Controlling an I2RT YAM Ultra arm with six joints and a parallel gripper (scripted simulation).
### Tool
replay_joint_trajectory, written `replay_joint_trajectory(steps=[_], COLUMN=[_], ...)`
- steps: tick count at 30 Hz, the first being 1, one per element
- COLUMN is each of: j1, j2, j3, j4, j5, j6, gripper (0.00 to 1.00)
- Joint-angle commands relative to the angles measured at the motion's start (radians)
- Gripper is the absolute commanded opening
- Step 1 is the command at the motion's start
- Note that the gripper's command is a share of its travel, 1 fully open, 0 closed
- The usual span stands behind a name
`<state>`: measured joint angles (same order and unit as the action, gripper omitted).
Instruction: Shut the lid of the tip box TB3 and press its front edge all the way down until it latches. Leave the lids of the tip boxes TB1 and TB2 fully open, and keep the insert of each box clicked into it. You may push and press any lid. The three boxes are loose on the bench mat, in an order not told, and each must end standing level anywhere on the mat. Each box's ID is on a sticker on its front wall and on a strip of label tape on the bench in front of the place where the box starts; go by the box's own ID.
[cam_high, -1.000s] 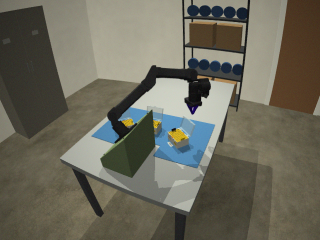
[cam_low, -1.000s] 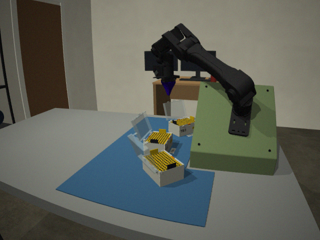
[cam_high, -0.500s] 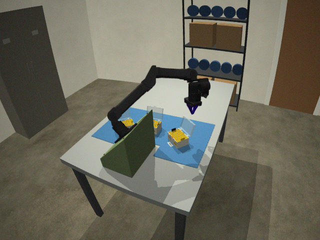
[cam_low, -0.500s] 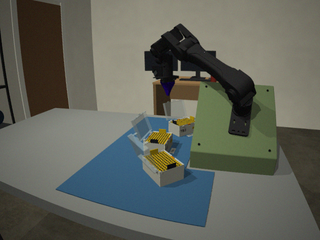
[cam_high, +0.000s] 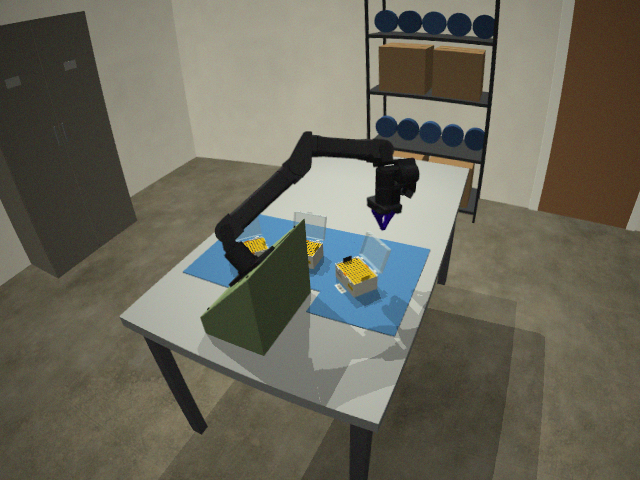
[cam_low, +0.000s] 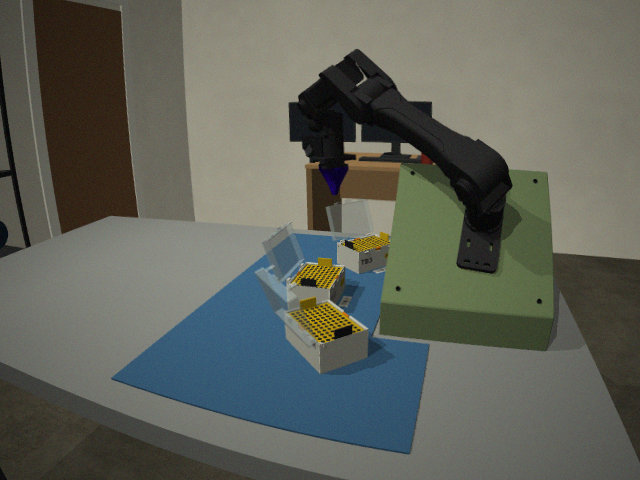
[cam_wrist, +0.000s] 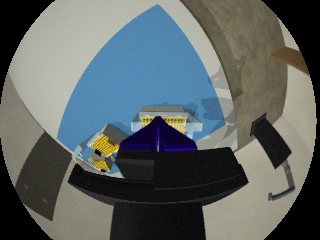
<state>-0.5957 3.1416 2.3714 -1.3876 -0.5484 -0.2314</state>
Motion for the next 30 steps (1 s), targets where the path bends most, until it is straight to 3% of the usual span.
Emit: replay_joint_trajectory(steps=[1, 30], j1=[-0.005, 0.015], j2=[-0.001, -0.001], j3=[0.000, -0.035], j4=[0.011, 0.028], j5=[-0.002, -0.006], j6=[0.004, 0.016], gripper=[0.00, 0.00])
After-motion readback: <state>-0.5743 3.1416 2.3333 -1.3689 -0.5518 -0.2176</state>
